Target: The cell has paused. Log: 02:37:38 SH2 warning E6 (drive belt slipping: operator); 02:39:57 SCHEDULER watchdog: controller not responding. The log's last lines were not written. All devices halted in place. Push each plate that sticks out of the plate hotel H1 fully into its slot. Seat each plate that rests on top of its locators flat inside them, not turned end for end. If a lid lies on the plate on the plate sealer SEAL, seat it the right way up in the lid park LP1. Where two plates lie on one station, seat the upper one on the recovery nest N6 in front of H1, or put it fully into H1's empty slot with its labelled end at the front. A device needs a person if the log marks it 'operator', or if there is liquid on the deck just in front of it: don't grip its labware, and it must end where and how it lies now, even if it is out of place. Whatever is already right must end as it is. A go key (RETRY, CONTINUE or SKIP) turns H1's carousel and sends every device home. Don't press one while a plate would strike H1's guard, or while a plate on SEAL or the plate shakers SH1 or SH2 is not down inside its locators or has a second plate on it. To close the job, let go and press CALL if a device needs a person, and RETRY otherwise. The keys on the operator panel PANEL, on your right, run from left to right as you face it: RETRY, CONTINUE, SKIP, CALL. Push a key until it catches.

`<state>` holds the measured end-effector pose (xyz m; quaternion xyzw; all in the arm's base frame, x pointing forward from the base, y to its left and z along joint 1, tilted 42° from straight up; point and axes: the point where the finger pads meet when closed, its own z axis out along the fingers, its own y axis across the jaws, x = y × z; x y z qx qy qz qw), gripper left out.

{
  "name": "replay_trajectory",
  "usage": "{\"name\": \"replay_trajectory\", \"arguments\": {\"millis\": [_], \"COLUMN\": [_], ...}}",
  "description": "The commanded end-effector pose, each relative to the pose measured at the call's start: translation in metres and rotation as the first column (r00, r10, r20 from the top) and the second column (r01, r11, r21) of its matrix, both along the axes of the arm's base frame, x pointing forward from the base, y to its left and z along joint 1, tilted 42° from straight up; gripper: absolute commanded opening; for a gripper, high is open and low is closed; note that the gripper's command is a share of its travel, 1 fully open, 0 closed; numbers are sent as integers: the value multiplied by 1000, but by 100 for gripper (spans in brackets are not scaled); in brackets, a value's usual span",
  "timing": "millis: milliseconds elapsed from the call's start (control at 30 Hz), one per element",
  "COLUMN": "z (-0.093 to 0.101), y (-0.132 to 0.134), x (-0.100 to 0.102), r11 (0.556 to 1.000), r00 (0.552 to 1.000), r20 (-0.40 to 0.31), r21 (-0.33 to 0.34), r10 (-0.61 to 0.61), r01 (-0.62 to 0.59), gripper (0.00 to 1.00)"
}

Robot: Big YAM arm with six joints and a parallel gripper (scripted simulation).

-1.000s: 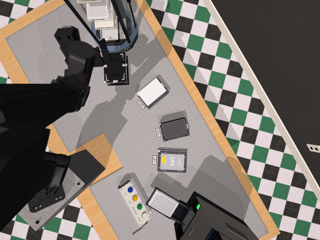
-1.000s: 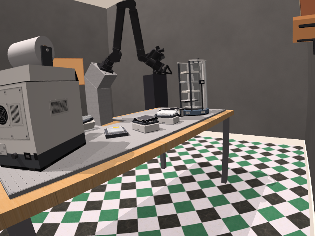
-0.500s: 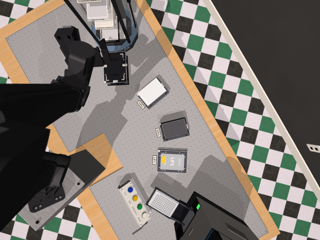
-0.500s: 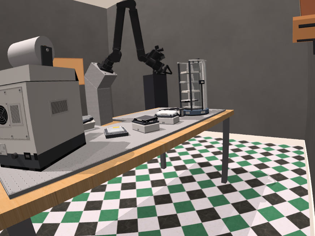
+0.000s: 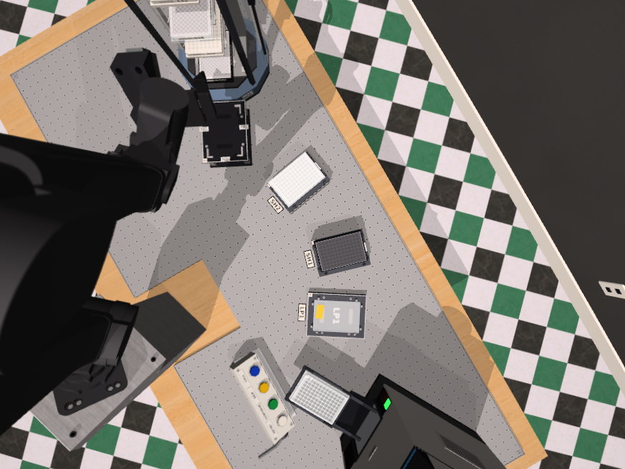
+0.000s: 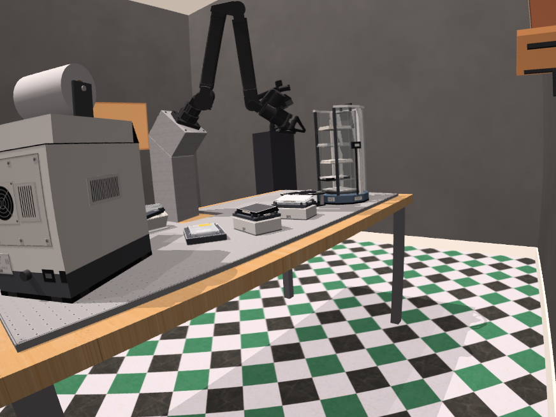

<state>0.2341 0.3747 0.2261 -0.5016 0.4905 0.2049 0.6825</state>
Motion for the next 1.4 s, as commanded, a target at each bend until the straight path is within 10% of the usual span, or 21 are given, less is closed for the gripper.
{"name": "replay_trajectory", "arguments": {"millis": [0,333,767,1367], "z": [6,15,-18,-17], "y": [15,15,63,81], "x": [18,12,58,48], "r11": [1000,999,1000,1000], "r00": [1000,999,1000,1000], "r20": [27,41,24,10], "r21": [24,44,20,-1], "r10": [-12,0,-11,12], "r01": [11,-1,11,-12], "gripper": [88,72,46,14]}}
